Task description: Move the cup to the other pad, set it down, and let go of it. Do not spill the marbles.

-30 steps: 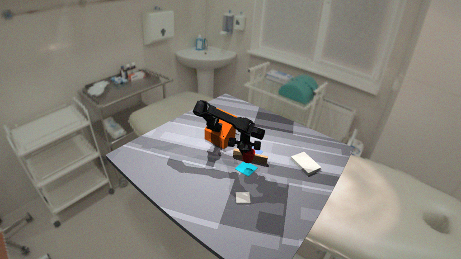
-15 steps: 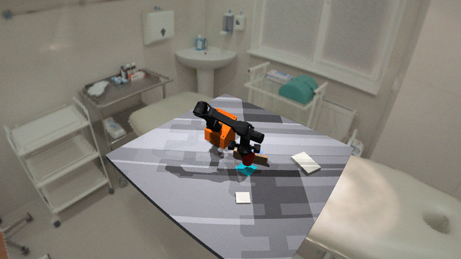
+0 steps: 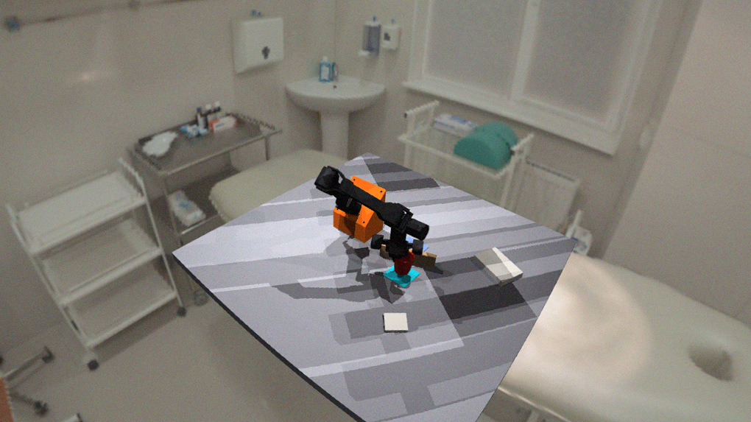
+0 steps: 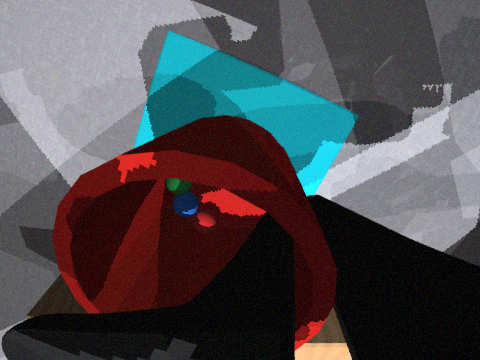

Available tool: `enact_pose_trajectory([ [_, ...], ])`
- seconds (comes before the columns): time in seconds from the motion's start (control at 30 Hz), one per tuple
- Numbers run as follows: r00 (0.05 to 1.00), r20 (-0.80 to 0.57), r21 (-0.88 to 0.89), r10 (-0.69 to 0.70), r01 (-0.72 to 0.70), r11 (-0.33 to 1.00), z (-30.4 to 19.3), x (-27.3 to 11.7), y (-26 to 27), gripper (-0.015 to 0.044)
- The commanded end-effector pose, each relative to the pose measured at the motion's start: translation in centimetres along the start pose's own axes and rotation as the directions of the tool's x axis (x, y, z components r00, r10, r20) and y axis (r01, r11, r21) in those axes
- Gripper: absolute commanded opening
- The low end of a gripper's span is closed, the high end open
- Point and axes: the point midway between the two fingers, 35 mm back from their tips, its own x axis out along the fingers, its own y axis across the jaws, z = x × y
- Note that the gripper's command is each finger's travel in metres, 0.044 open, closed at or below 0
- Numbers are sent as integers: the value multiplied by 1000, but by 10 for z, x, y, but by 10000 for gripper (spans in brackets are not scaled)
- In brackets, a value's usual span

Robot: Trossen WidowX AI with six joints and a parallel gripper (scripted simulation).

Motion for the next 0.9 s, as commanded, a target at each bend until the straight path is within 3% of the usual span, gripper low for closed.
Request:
enact_pose_trajectory([
  [0.0, 1000, 0, -6, -8, 8, 1000, -1, 8, -3, 0],
  [0.73, 1000, 1, 0, -3, 3, 1000, 0, 13, -2, 0],
  [0.87, 1000, 1, 0, -3, 3, 1000, 0, 13, -2, 105],
])
